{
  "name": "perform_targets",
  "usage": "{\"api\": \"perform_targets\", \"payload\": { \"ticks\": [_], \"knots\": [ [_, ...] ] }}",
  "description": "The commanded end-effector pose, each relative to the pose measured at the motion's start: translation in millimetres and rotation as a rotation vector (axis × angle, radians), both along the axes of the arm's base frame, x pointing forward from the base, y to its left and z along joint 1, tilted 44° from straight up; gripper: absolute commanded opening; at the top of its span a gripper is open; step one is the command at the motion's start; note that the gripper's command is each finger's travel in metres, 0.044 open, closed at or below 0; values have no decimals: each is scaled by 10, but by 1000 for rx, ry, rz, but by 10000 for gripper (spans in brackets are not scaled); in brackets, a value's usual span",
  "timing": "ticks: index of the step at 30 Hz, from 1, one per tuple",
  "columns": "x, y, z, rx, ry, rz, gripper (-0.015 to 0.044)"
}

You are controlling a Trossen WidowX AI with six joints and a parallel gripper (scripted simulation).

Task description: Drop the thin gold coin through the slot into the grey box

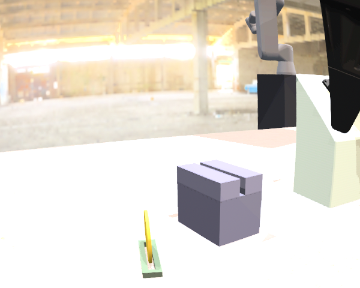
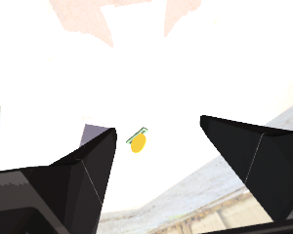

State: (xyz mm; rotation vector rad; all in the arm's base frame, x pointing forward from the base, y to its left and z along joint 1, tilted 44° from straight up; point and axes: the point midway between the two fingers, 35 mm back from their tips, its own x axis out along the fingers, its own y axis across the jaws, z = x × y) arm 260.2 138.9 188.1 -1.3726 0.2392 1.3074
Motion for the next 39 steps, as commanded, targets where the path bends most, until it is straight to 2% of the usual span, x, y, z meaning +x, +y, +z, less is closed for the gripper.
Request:
{"api": "perform_targets", "payload": {
  "ticks": [1,9,19,24,28,39],
  "knots": [
    [13,-5,-9,2,8,-4,374],
    [571,-353,-480,117,356,-214,164],
    [1044,-993,-1181,336,731,-488,161],
    [1060,-1037,-1223,340,737,-492,161],
    [1086,-814,-1455,341,737,-492,161],
    [1094,-696,-1591,342,737,-492,161]
  ]
}}
